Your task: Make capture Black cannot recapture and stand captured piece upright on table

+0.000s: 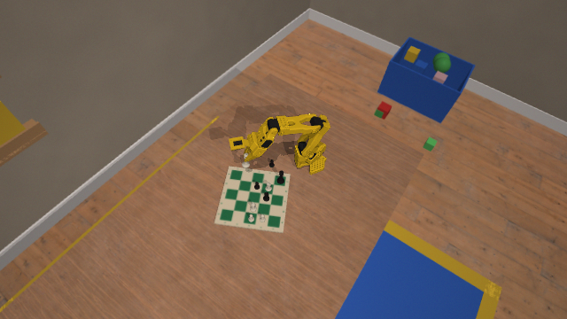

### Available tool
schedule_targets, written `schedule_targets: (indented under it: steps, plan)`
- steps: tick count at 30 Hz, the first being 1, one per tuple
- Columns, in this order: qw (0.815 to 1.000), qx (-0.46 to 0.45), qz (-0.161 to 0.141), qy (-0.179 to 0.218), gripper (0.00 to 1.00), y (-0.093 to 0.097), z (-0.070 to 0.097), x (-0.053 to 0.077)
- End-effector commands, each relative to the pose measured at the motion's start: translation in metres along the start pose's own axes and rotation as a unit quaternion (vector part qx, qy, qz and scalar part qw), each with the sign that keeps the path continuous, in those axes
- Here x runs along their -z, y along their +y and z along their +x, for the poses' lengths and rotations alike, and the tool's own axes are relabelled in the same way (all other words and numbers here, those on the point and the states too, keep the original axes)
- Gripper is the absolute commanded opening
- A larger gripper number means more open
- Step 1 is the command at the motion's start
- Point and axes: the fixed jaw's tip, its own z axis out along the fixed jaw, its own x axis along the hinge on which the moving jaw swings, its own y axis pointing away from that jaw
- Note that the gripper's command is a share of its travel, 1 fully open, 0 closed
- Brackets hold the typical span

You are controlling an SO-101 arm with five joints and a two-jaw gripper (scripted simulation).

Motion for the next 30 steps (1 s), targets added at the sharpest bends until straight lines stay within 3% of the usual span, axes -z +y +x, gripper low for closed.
schedule_targets:
  steps: [1,30]
  plan:
    - [1.0,0.0,0.002,0.004,0.0,-0.0017,0.0036,0.0013]
    - [1.0,0.002,0.001,0.004,0.0,-0.001,0.0077,-0.0022]
